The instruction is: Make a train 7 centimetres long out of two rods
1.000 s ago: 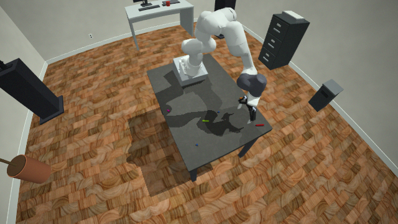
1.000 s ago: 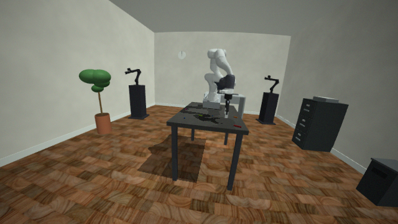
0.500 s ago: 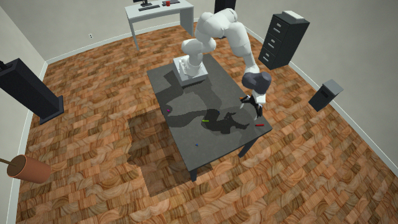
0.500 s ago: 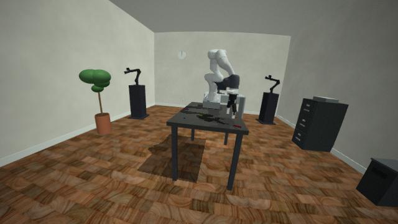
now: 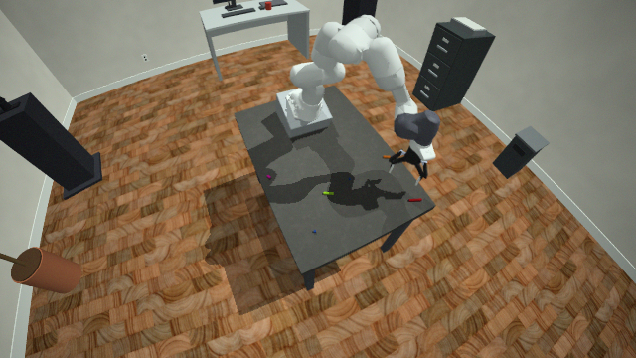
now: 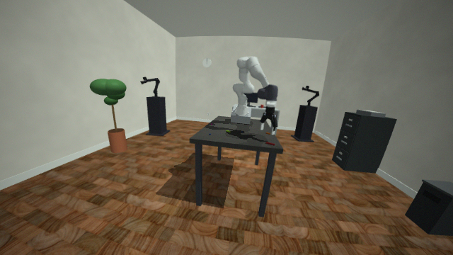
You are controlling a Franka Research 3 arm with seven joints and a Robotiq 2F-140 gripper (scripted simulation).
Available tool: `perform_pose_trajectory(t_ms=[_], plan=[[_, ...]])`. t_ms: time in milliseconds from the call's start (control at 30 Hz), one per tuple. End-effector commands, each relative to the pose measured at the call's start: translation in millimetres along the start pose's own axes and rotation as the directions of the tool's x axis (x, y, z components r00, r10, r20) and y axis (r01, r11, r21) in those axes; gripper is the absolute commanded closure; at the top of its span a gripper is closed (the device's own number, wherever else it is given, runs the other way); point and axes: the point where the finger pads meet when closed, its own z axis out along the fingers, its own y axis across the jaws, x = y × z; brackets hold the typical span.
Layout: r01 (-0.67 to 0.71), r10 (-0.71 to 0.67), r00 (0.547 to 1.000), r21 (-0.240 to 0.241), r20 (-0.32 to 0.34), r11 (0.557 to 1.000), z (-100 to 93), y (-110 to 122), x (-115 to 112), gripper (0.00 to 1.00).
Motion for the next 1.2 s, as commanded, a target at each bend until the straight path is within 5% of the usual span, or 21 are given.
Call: perform_pose_trajectory(t_ms=[0,1167], plan=[[0.167,-0.167,0.986,-0.007,0.004,0.986,-0.4,-3.7,-9.9,0.00],[0.188,-0.188,0.982,-0.005,0.004,0.982,-0.8,-5.2,-12.6,0.00]])
